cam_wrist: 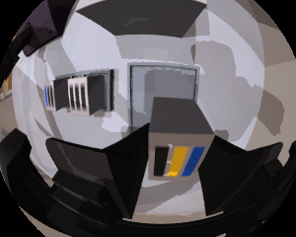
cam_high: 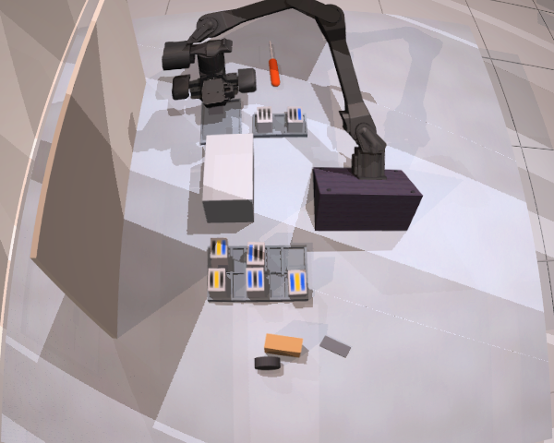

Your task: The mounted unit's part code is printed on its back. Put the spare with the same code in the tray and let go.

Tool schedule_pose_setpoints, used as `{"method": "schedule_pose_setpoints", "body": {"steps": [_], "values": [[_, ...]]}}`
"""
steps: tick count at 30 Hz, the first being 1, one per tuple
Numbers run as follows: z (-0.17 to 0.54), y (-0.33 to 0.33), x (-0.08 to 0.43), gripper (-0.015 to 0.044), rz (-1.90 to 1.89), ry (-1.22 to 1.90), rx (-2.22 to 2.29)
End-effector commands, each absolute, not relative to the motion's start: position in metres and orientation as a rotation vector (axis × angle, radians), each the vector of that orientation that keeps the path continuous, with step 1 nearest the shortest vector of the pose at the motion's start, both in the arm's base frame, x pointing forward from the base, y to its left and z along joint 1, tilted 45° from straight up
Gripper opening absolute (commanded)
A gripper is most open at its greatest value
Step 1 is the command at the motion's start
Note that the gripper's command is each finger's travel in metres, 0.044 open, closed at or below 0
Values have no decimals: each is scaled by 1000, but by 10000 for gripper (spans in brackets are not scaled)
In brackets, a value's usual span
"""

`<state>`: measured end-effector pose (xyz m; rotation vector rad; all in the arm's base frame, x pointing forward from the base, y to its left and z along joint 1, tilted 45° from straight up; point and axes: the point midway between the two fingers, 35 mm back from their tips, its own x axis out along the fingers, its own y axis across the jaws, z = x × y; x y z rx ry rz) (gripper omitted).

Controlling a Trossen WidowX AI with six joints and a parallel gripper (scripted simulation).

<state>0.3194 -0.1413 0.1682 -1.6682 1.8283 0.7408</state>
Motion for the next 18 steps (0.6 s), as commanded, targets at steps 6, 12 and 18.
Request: {"method": "schedule_pose_setpoints", "body": {"steps": [6, 12, 18], "values": [[163, -147, 318, 0, 739, 1834, -1672], [160, -151, 317, 0, 739, 1834, -1672], [157, -154, 317, 0, 739, 1835, -1673]]}}
